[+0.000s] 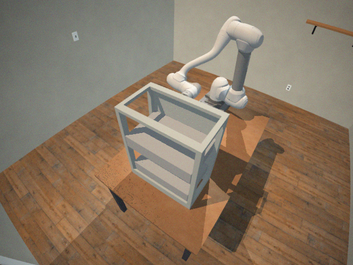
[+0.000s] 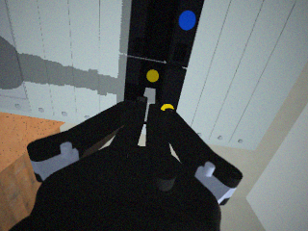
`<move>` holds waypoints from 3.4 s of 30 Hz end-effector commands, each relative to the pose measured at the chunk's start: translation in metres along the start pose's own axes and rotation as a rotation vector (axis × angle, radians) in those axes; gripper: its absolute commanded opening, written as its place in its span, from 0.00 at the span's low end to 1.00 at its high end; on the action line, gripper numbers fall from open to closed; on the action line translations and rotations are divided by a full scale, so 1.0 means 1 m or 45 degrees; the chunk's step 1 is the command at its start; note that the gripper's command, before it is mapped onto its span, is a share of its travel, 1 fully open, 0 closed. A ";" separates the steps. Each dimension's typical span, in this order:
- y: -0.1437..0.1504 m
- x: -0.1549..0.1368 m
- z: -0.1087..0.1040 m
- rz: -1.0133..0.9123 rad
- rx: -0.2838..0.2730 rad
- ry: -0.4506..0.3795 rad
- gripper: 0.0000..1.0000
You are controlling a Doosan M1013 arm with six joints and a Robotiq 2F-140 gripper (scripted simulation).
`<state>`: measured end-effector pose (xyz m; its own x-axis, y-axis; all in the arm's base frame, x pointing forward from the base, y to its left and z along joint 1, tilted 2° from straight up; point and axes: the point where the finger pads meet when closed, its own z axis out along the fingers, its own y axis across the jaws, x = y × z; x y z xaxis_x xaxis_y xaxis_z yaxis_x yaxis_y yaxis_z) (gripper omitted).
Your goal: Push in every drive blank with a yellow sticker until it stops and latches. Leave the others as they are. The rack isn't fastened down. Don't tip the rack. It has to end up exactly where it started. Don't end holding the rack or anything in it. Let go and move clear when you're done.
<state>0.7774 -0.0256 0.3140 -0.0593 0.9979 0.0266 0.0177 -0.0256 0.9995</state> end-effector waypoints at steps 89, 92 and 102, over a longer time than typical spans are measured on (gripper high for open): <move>0.029 0.000 -0.043 0.000 0.000 0.000 0.00; 0.029 0.000 -0.043 0.000 0.000 0.000 0.00; 0.029 0.000 -0.043 0.000 0.000 0.000 0.00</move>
<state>0.7348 -0.0289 0.3432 -0.0592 0.9979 0.0266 0.0178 -0.0256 0.9995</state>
